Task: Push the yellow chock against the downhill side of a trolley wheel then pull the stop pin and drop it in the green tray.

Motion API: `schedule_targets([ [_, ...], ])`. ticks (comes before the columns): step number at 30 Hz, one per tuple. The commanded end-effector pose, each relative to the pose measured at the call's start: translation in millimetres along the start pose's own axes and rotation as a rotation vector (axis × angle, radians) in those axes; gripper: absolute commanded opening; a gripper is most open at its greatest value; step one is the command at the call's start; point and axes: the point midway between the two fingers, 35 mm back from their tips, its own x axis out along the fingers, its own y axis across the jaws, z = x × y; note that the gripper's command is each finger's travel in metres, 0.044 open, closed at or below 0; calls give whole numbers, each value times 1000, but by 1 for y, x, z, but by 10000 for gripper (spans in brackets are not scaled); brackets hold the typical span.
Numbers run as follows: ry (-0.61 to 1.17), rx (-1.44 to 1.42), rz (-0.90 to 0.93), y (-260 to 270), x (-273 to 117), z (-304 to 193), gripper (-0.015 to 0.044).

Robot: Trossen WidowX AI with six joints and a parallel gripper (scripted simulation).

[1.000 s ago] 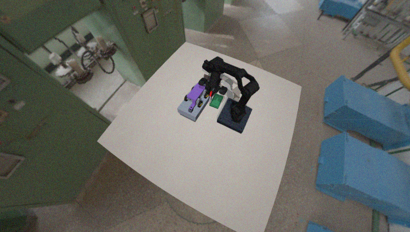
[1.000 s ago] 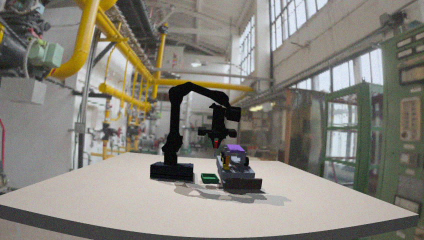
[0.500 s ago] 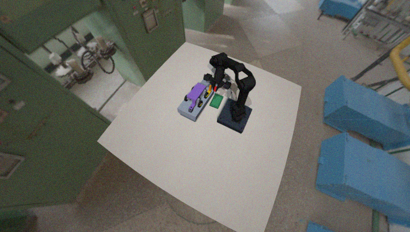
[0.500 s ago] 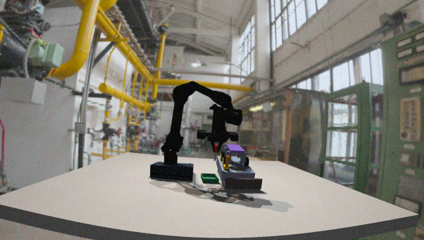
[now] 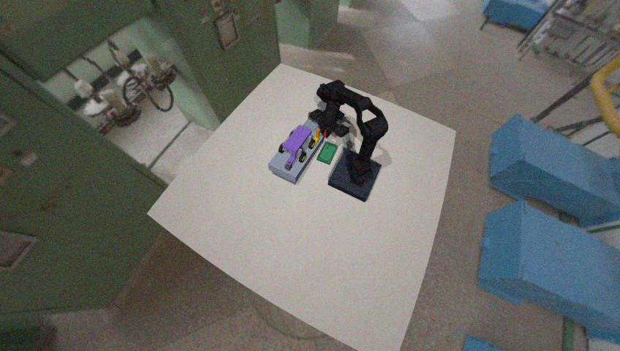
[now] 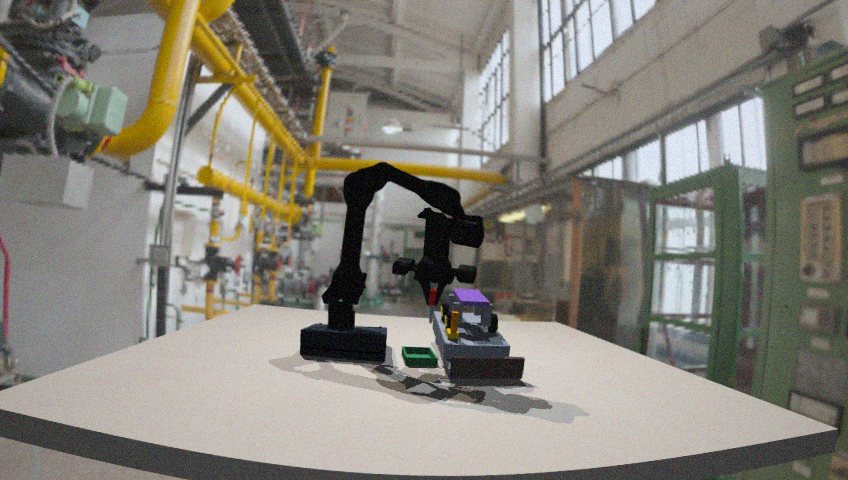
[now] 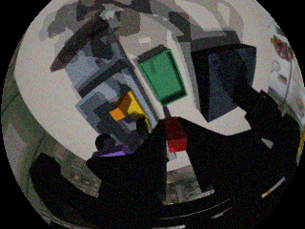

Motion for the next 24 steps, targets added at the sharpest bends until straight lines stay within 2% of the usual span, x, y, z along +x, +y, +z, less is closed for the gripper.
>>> schedule_targets([
  [1,-20,97,9,-1,0,-1,0],
  [24,-133,778,96,-2,1,-5,0],
])
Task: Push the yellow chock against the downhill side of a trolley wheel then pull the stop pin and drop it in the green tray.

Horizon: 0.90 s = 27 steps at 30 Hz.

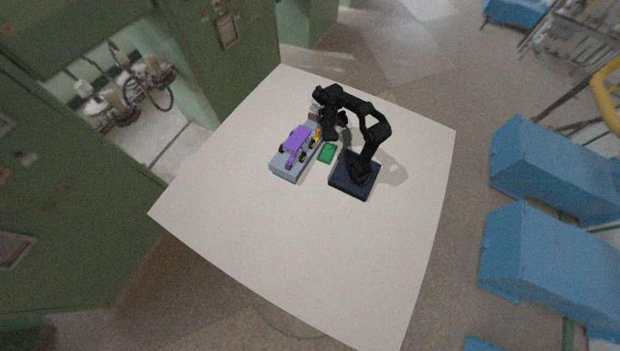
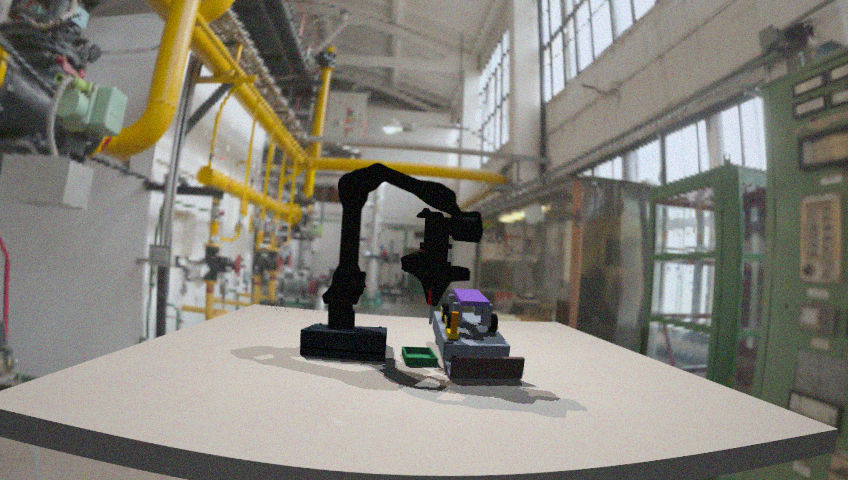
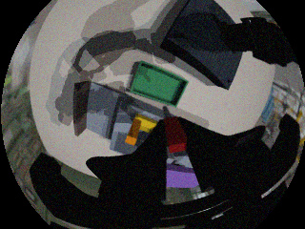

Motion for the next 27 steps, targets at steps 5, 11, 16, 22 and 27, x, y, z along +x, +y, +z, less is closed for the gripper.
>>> schedule_targets([
  [5,-22,217,40,-1,0,-1,0],
  [11,-32,397,76,-2,-1,-2,0],
  [16,-33,470,91,-2,-1,-2,0],
  [22,-35,481,92,-4,2,1,0],
  [27,-40,514,97,-10,14,13,0],
])
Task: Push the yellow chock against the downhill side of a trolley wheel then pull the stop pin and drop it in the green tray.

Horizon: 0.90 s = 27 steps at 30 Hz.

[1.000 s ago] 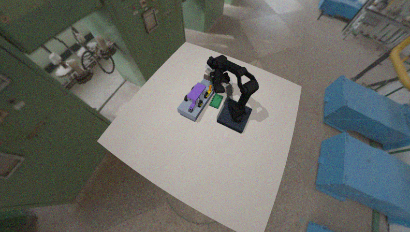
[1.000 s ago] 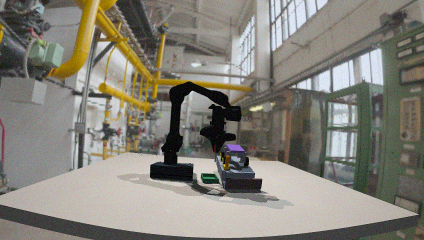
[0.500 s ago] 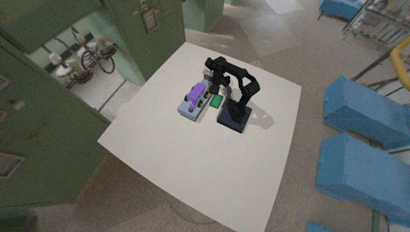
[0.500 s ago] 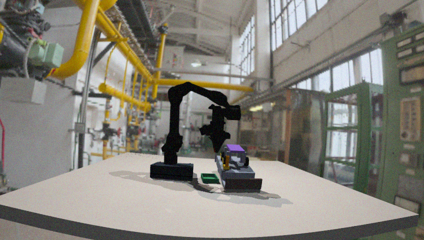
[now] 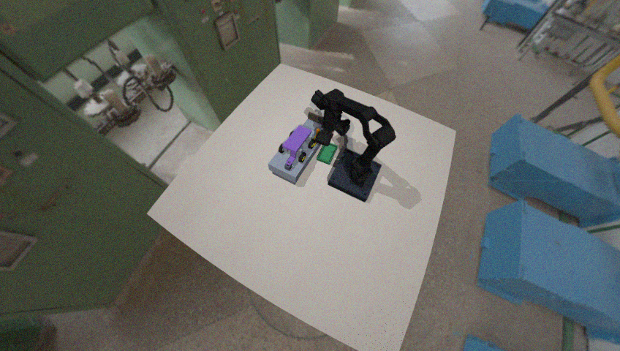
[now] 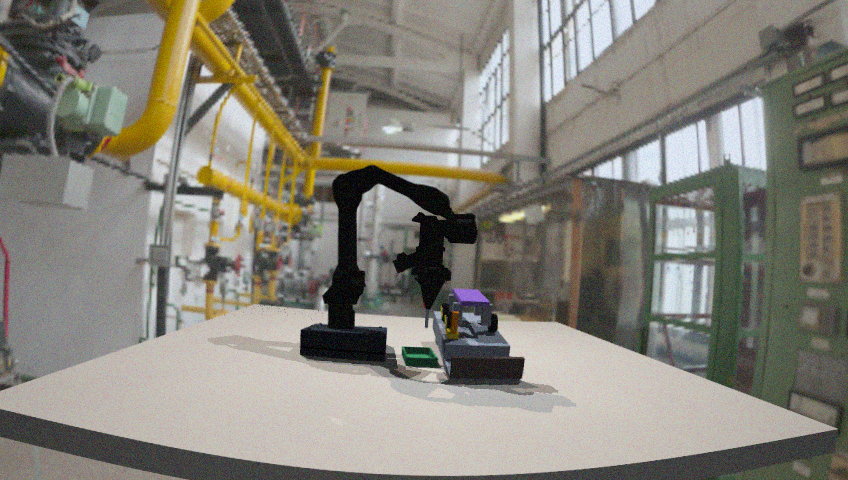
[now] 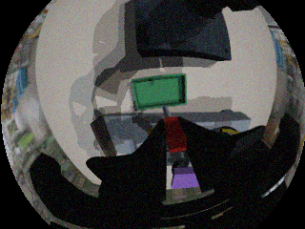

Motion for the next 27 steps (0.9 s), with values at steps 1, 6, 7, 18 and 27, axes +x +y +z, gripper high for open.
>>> schedule_targets([
  [1,-5,23,5,-1,7,9,0],
  [6,-7,31,6,-1,11,13,0],
  [7,-7,30,10,-1,11,13,0],
  [18,-11,29,175,10,42,12,0],
  [27,-11,29,182,26,72,14,0],
])
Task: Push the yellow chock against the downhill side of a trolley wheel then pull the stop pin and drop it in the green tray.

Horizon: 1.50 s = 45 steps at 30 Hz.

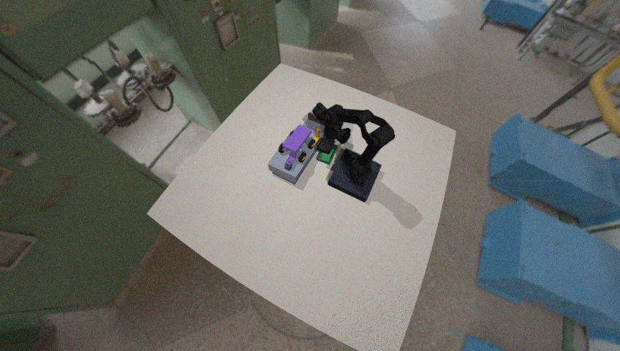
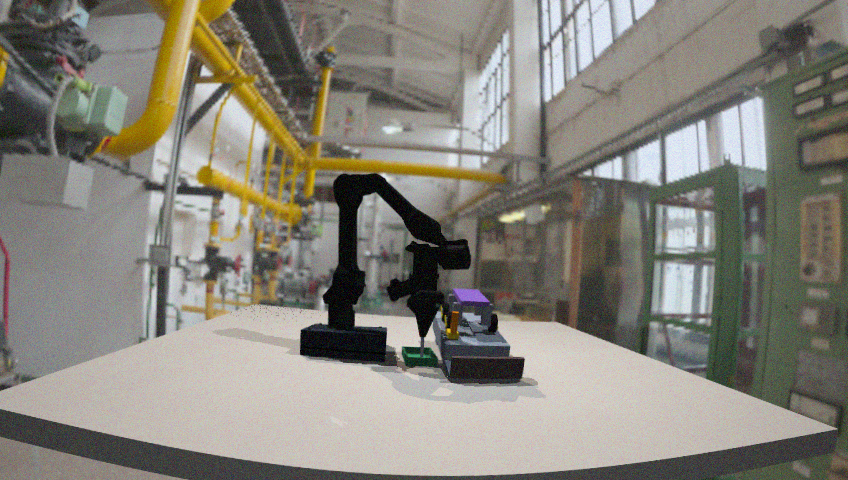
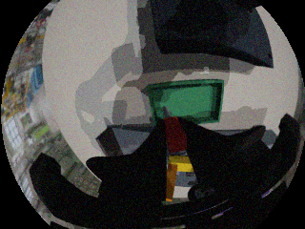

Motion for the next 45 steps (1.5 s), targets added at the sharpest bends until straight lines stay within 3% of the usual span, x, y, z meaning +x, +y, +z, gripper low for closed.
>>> schedule_targets([
  [1,-3,-3,4,4,11,2,0],
  [4,-3,-3,4,4,11,2,0],
  [12,-3,-3,3,-1,11,1,190],
  [45,-3,-3,1,-24,16,0,190],
])
